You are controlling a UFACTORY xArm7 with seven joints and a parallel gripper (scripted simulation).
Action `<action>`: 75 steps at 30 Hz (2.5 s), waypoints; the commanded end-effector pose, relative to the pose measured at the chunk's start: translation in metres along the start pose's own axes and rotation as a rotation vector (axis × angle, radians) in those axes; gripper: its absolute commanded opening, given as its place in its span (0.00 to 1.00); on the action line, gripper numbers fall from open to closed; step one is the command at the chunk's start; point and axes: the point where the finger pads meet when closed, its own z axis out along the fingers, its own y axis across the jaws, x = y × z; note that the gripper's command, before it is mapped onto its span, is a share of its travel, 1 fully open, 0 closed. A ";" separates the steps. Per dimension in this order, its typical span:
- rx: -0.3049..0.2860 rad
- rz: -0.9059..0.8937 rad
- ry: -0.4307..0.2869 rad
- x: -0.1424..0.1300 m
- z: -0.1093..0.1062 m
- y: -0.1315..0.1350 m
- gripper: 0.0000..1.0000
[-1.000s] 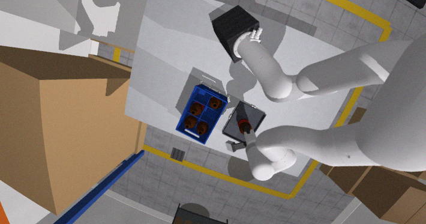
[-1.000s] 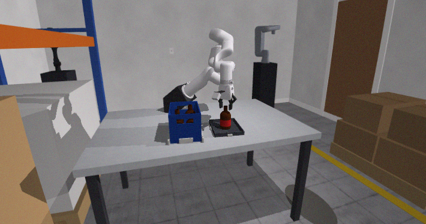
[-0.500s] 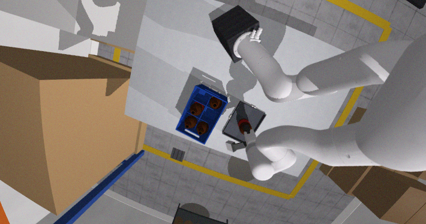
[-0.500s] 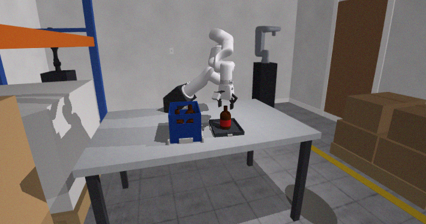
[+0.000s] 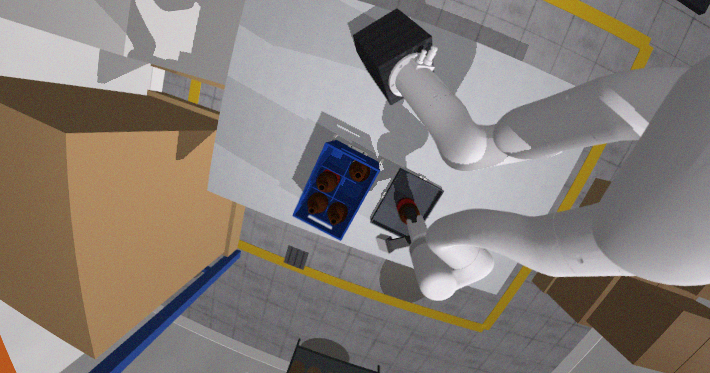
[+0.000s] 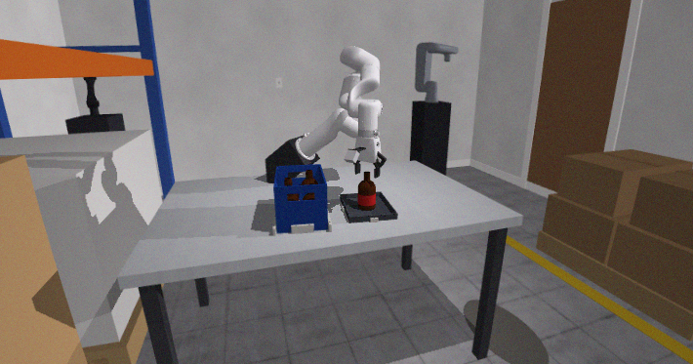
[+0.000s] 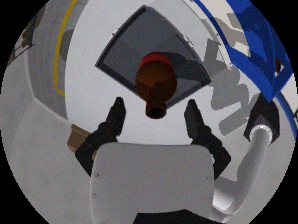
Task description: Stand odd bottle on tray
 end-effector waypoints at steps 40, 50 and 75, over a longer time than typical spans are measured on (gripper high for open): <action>0.003 0.000 0.002 0.000 -0.041 -0.001 1.00; 0.003 0.000 0.002 0.000 -0.062 -0.001 1.00; 0.003 0.000 0.002 0.000 -0.088 -0.001 0.00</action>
